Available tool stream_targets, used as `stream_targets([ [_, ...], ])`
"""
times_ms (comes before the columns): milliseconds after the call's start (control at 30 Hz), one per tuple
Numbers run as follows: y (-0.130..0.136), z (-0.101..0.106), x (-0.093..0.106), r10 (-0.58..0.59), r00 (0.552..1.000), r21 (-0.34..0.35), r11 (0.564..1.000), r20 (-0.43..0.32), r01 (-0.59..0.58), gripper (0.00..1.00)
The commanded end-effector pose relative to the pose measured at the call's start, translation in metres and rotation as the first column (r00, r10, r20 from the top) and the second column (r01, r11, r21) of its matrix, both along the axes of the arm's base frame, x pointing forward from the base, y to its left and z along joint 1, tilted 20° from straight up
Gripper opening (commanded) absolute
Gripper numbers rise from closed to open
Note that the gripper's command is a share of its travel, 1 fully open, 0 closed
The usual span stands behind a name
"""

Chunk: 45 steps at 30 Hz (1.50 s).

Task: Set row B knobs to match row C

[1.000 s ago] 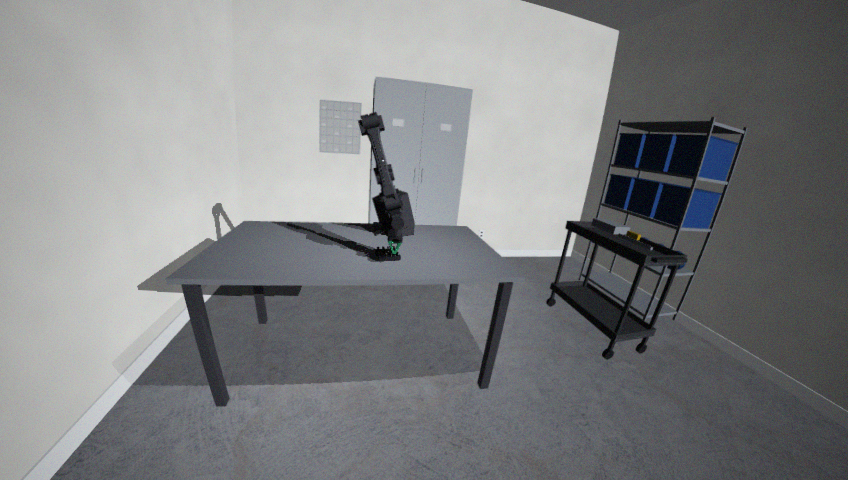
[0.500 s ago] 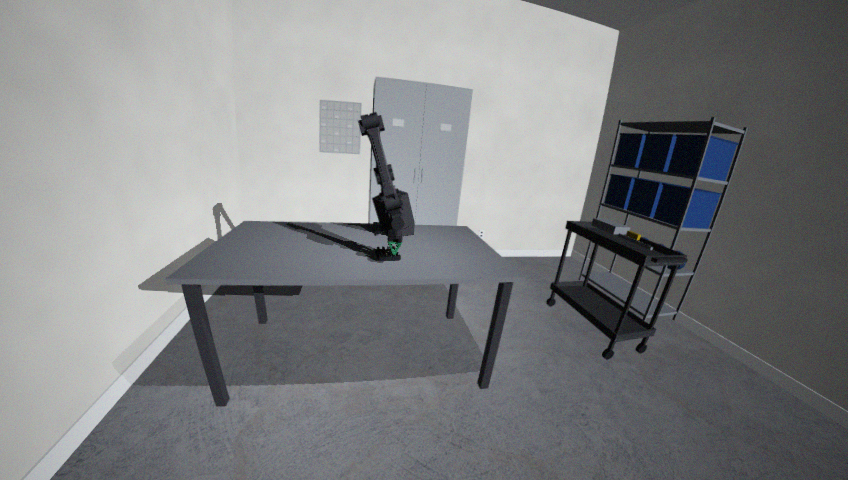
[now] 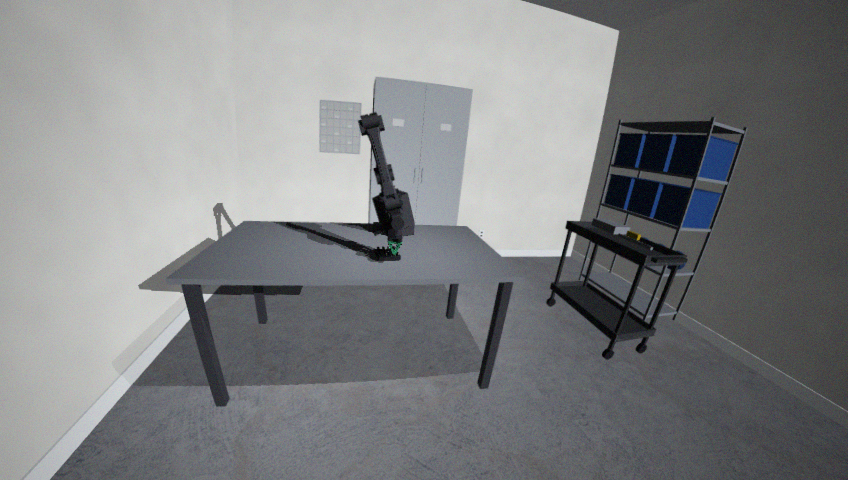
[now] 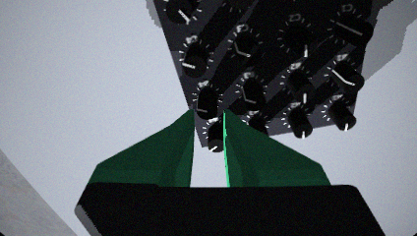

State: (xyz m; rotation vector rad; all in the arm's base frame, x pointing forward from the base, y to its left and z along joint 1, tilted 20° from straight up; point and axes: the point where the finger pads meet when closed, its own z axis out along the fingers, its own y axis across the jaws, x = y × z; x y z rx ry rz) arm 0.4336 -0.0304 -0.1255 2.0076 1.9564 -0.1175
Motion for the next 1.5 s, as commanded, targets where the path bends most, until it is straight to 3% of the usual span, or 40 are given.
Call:
stream_targets([
  [0, 0.003, 0.017, 0.002, -0.010, 1.000, -0.002, 1.000, 0.017, 0.010, 0.19],
  [467, 0.016, 0.043, -0.004, 0.001, 1.000, -0.002, 1.000, 0.017, 0.000, 0.19],
  [1467, 0.014, 0.038, -0.008, -0.003, 1.000, -0.003, 1.000, 0.000, 0.003, 0.19],
])
